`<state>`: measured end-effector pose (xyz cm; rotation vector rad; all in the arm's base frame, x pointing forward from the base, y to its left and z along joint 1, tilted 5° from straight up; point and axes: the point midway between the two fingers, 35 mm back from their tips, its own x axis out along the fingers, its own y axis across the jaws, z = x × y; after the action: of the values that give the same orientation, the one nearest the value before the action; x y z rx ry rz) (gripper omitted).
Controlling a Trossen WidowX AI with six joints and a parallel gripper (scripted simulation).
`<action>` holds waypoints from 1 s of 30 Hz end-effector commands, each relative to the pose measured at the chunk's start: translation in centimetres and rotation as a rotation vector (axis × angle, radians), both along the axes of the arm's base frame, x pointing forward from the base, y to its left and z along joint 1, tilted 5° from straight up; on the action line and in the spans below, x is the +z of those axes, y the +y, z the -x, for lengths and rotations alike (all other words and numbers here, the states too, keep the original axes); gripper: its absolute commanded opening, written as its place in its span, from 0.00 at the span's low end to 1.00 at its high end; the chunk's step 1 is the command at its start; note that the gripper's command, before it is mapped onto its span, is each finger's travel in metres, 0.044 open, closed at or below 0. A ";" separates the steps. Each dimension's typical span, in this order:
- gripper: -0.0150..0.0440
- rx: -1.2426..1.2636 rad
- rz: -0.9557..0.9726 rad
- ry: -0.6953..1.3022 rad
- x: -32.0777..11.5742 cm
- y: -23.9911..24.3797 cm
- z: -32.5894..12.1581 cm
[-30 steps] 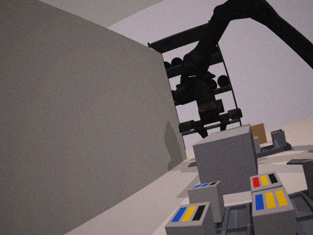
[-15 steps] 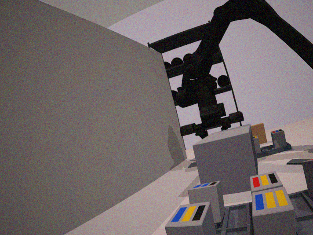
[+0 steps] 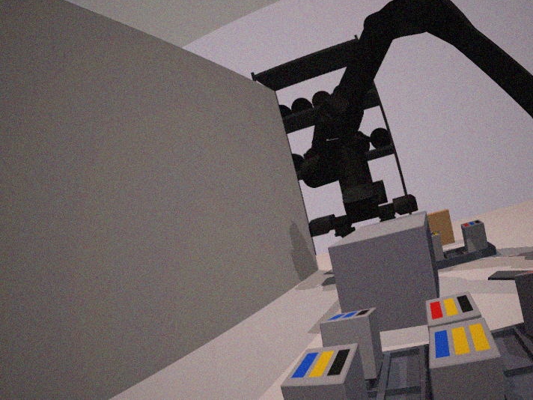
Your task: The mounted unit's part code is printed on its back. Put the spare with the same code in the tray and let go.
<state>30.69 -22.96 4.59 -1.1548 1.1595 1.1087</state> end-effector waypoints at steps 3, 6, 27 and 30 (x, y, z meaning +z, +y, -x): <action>0.48 0.000 0.000 0.000 0.0 0.0 0.0; 0.61 0.000 0.000 0.000 0.0 0.0 0.0; 1.00 -0.007 0.014 -0.016 10.6 -0.5 0.7; 1.00 -0.007 0.014 -0.016 10.6 -0.5 0.7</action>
<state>29.95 -23.46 15.85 -1.1812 1.1571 1.0717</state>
